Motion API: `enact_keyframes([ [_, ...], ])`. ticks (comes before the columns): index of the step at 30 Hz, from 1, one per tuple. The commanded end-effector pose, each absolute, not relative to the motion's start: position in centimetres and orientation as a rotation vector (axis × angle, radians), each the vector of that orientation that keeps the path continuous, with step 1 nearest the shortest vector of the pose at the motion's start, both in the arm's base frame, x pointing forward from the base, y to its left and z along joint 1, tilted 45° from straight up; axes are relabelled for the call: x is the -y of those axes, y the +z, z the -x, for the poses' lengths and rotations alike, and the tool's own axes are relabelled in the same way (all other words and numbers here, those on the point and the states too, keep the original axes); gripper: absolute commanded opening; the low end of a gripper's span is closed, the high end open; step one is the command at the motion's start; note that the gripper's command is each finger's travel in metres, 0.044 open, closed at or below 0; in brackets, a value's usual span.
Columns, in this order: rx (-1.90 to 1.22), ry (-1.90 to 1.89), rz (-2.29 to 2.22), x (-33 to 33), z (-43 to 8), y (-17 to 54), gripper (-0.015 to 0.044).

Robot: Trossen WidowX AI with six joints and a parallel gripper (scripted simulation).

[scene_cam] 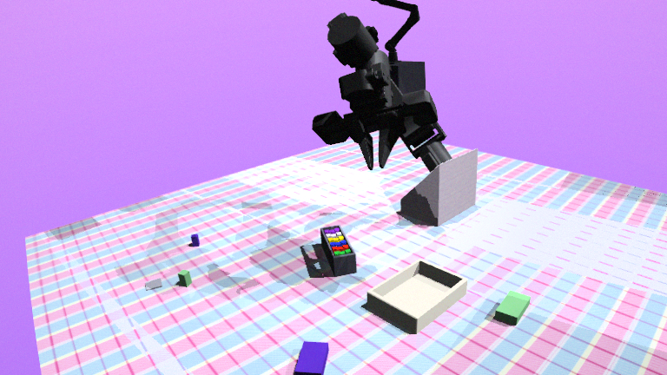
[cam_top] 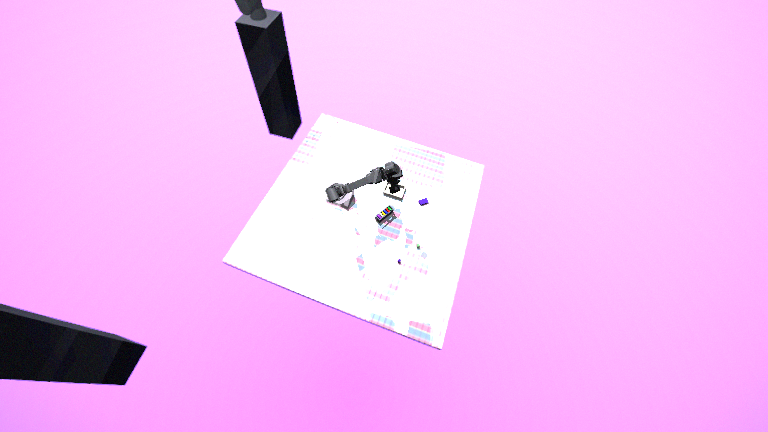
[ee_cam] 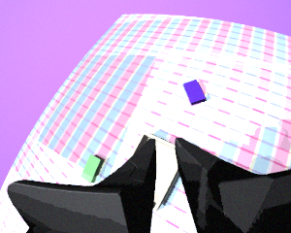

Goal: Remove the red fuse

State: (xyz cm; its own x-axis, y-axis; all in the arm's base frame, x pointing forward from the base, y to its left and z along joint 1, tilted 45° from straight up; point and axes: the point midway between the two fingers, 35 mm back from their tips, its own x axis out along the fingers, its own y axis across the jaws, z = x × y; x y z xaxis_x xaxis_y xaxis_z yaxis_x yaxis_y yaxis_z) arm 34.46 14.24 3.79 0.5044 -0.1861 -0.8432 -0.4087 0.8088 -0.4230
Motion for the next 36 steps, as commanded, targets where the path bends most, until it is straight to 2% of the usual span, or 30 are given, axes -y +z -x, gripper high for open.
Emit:
enact_keyframes([
  [1,-1.219,-0.264,0.427,-7.7,-34.6,2.2,0.0064],
  [9,-1.279,-1.004,0.150,2.5,-32.3,1.1,0.0064],
  [36,-1.276,-1.022,0.146,3.8,-32.2,0.0,0.0064],
])
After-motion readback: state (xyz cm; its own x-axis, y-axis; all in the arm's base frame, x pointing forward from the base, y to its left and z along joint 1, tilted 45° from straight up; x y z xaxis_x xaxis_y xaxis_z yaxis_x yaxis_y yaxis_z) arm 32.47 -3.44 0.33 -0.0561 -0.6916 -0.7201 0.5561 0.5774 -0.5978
